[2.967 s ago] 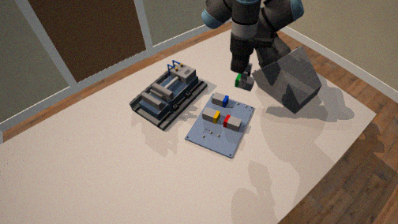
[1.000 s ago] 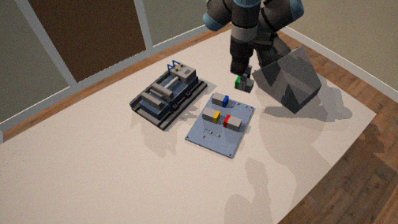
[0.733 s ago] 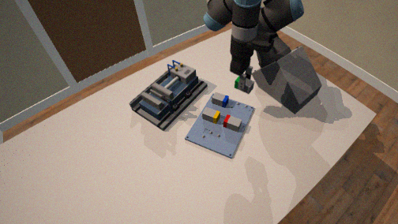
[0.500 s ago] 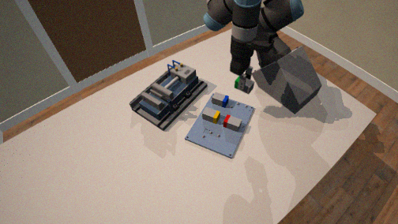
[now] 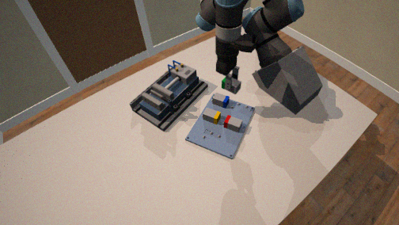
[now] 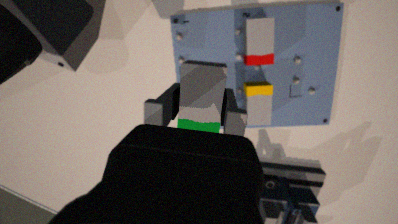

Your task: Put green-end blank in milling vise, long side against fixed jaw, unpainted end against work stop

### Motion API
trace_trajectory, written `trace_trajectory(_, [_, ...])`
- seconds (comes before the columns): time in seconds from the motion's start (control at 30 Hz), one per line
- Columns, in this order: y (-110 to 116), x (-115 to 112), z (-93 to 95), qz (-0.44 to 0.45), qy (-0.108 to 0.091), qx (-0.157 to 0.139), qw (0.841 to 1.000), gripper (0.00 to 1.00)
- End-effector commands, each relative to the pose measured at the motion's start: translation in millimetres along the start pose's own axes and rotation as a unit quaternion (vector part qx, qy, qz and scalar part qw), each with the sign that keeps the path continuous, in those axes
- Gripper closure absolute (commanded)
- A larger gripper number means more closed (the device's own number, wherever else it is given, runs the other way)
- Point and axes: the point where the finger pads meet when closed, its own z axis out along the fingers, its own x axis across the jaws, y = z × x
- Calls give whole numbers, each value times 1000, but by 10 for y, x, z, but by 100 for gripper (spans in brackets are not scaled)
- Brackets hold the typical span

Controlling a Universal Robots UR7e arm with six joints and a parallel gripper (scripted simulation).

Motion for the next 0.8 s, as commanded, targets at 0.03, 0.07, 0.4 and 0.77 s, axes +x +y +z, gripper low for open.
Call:
trace_trajectory(0.03, [87, 57, 0, 0, 0, 0, 1000, 100])
trace_trajectory(0.07, [172, 110, 2, 0, 0, 0, 1000, 100])
trace_trajectory(0.4, [427, 268, 9, 0, 1, 0, 1000, 100])
trace_trajectory(0.77, [847, 528, 19, 0, 1, 0, 1000, 100])
